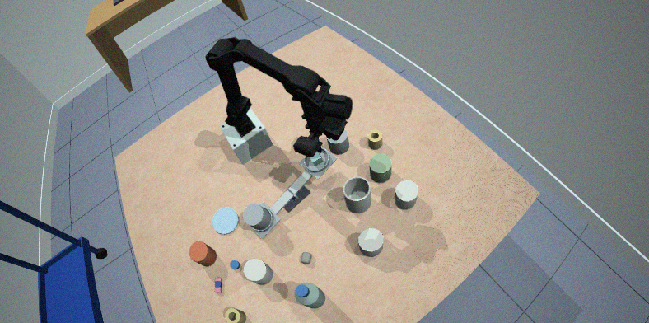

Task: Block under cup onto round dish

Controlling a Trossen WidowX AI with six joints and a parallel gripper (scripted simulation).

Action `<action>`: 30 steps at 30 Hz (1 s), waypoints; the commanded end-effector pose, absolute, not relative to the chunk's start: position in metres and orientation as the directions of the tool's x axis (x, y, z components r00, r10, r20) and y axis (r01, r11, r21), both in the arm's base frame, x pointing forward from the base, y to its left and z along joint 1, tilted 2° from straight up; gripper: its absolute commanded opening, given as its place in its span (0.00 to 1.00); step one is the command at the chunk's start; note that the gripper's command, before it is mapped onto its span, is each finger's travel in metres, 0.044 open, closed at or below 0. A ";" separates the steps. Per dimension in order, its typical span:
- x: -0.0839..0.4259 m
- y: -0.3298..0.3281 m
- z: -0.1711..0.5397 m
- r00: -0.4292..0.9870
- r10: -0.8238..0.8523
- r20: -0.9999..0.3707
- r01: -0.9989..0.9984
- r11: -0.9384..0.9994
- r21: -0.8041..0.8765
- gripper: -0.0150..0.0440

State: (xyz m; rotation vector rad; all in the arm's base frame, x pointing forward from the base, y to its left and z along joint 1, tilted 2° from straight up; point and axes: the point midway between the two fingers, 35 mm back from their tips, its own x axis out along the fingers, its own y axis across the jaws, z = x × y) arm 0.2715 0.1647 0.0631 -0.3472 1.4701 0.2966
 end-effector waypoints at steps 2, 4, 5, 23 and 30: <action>0.271 0.159 0.067 0.076 -0.012 -0.997 -0.527 0.849 -0.051 0.69; 0.271 0.156 0.067 0.073 -0.013 -0.997 -0.584 0.810 -0.054 0.69; 0.271 0.155 0.067 0.072 -0.014 -0.997 -0.612 0.789 -0.055 0.69; 0.271 0.130 0.072 0.044 -0.023 -0.999 -0.957 0.285 -0.049 0.69; 0.270 0.126 0.073 0.040 -0.024 -0.999 -0.978 0.202 -0.044 0.69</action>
